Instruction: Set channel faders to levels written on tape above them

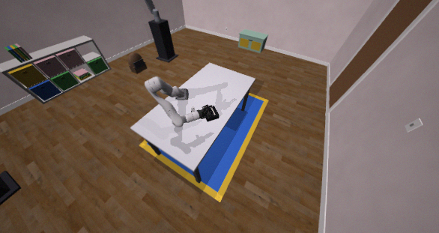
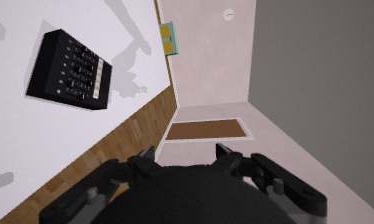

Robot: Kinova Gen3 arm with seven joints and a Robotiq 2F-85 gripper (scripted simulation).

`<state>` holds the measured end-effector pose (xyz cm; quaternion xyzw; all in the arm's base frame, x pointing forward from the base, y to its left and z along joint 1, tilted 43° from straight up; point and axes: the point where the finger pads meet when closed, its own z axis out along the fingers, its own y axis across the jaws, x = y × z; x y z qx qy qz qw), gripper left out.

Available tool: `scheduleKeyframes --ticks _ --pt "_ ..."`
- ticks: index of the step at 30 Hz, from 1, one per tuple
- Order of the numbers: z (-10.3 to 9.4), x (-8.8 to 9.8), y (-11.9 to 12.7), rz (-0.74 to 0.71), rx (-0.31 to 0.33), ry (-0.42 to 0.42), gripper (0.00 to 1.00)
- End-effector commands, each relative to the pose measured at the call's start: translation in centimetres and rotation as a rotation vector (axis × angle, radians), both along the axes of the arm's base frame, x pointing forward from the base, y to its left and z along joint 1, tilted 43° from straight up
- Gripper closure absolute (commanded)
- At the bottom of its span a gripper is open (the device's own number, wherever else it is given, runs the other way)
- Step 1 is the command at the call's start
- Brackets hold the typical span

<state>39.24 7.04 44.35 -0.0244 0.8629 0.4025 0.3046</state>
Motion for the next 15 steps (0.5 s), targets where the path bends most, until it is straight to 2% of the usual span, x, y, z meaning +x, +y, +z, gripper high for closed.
scheduleKeyframes --ticks 1,15 --pt "-0.07 -0.36 0.47 0.004 -0.010 0.008 0.00" --pt "-0.44 -1.00 1.24 0.004 -0.041 0.028 0.00"
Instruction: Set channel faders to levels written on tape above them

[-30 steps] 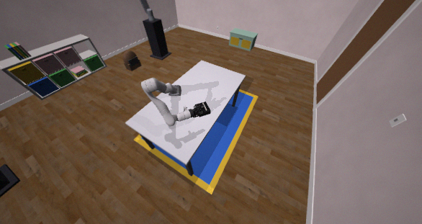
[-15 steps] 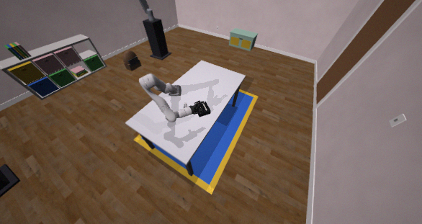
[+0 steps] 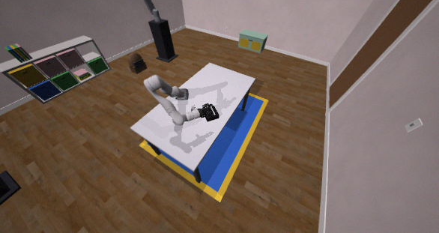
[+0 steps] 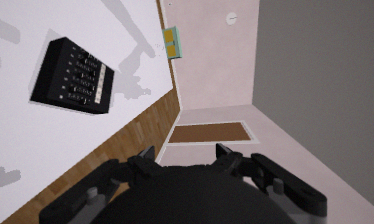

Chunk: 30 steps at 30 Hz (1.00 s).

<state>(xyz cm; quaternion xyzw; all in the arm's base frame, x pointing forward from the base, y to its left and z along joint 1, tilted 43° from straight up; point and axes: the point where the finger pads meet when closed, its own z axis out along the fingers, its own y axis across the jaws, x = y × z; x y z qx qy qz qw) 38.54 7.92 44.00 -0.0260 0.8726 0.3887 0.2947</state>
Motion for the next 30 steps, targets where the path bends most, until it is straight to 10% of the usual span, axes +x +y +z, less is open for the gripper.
scheduleKeyframes --ticks 1,30 --pt "-0.1 -0.3 0.4 0.002 -0.008 0.007 0.00" --pt "-1.1 -1.6 1.9 -0.004 -0.089 0.049 0.00"
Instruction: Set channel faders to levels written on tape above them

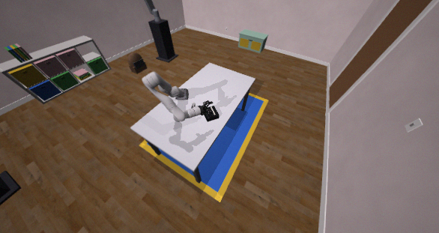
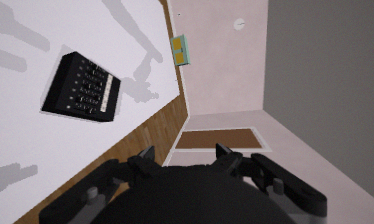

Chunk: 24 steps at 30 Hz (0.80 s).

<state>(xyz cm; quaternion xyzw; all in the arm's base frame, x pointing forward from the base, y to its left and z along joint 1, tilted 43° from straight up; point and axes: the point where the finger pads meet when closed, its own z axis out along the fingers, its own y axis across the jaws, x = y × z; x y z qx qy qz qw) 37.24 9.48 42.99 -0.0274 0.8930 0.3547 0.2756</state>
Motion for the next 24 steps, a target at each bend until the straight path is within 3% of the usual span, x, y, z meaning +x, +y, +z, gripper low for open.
scheduleKeyframes --ticks 1,24 --pt "-0.12 -0.34 0.38 0.000 -0.012 0.006 0.00" --pt "-0.82 -1.00 1.14 -0.007 -0.062 0.028 0.00"
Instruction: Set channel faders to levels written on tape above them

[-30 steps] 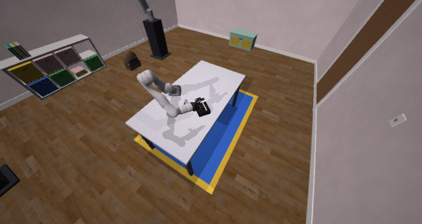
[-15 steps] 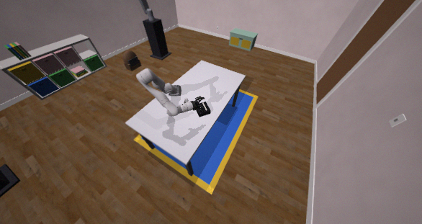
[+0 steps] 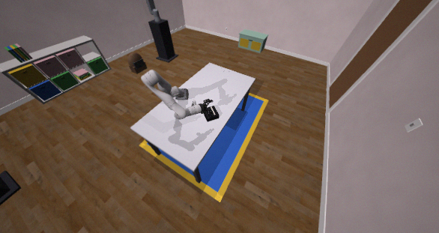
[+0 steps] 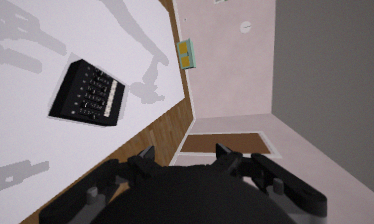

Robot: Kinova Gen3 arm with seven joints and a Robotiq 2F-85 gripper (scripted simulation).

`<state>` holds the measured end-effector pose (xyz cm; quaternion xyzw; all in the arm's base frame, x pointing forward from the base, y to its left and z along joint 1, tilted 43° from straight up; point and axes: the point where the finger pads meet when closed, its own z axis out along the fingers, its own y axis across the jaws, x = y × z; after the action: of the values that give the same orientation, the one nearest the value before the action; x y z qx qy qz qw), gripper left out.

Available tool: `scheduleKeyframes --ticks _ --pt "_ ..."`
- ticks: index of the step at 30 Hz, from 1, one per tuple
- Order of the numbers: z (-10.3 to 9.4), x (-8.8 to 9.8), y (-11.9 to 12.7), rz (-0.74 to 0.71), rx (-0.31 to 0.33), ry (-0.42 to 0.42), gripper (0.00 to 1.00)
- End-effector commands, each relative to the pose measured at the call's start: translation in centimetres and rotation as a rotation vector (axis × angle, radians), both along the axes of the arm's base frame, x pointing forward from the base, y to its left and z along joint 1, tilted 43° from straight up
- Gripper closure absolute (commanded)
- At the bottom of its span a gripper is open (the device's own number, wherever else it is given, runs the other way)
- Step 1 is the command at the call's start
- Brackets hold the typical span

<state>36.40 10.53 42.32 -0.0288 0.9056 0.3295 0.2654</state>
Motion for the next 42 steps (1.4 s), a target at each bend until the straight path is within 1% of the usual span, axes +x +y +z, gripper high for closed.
scheduleKeyframes --ticks 1,7,8,17,18,25,26,34,35,42 --pt "-0.5 -0.5 0.4 -0.007 -0.034 0.015 0.00" --pt "-0.5 -0.5 0.4 -0.007 -0.034 0.015 0.00" --pt "-1.0 -0.8 0.8 -0.013 -0.062 0.025 0.00" --pt "-1.0 -0.8 0.8 -0.013 -0.062 0.025 0.00" --pt "-1.4 -1.1 1.1 -0.020 -0.092 0.035 0.00" --pt "-1.4 -1.1 1.1 -0.020 -0.092 0.035 0.00" --pt "-1.9 -1.3 1.4 -0.028 -0.123 0.044 0.00" --pt "-1.9 -1.3 1.4 -0.028 -0.123 0.044 0.00" --pt "-2.4 -1.6 1.7 -0.036 -0.156 0.053 0.00" --pt "-2.4 -1.6 1.7 -0.036 -0.156 0.053 0.00"
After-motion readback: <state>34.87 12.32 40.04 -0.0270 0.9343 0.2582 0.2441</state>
